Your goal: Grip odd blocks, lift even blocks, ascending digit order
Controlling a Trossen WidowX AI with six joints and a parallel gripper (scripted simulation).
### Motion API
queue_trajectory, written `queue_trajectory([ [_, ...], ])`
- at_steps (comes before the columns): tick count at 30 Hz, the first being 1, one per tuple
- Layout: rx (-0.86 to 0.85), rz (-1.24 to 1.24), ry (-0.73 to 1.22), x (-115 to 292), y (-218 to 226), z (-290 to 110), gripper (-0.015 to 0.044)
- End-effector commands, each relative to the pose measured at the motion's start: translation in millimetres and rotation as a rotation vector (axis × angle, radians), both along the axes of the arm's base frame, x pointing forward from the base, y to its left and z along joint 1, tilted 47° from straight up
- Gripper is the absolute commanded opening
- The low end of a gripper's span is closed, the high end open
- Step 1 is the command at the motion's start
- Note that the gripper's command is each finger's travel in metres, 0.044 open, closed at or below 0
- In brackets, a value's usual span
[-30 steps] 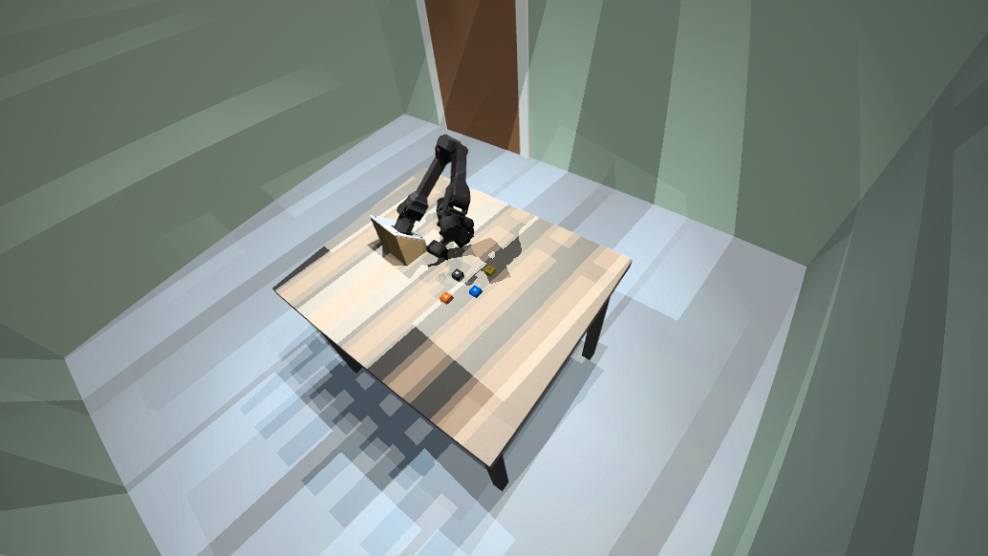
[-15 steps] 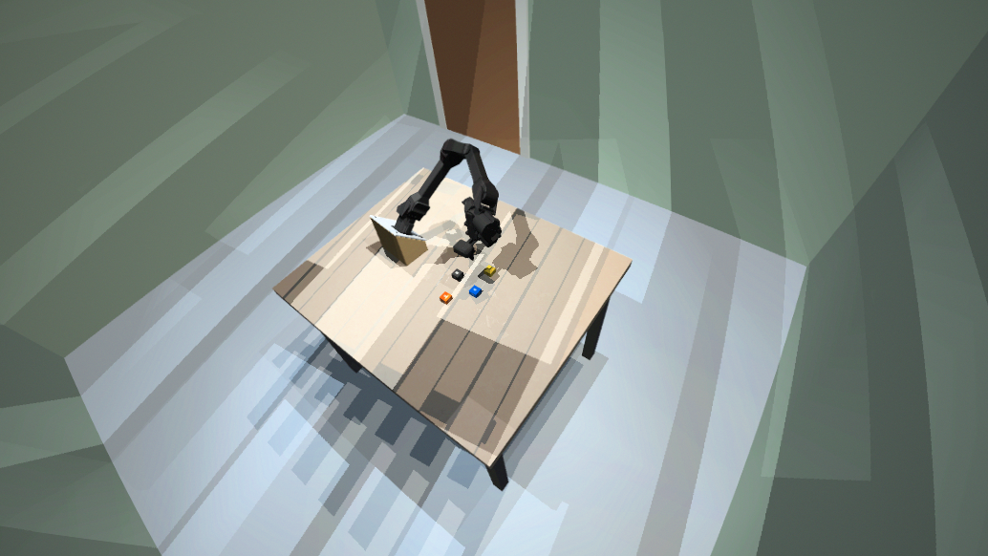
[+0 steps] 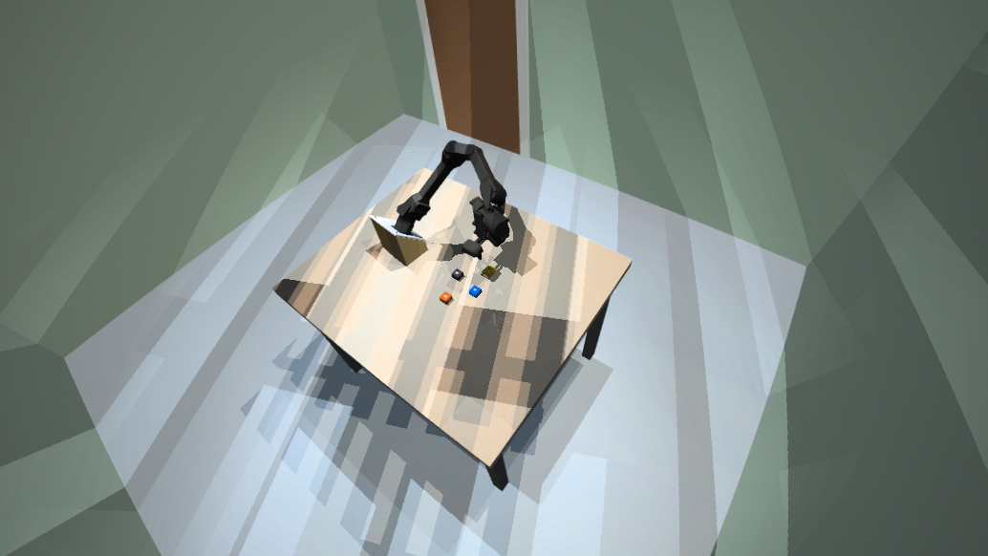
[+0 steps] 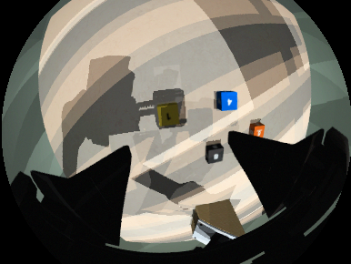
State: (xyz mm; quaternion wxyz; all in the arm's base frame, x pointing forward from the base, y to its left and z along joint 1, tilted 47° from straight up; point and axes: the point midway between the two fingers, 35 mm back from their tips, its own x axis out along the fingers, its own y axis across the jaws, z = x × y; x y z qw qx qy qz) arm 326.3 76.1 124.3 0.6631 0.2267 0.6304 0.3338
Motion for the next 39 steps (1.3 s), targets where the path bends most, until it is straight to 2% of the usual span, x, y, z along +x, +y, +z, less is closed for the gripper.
queue_trajectory([
  [1,0.004,-0.004,0.003,0.6,0.8,1.3,0.0400],
  [7,0.004,-0.004,0.003,1.7,-1.1,-0.8,0.0400],
  [13,-0.002,-0.005,0.003,24.7,-61.1,-65.3,0.0400],
  [15,0.000,-0.004,0.001,26.1,-68.7,-73.3,0.0400],
  [39,0.000,-0.004,0.001,26.1,-68.7,-73.3,0.0400],
])
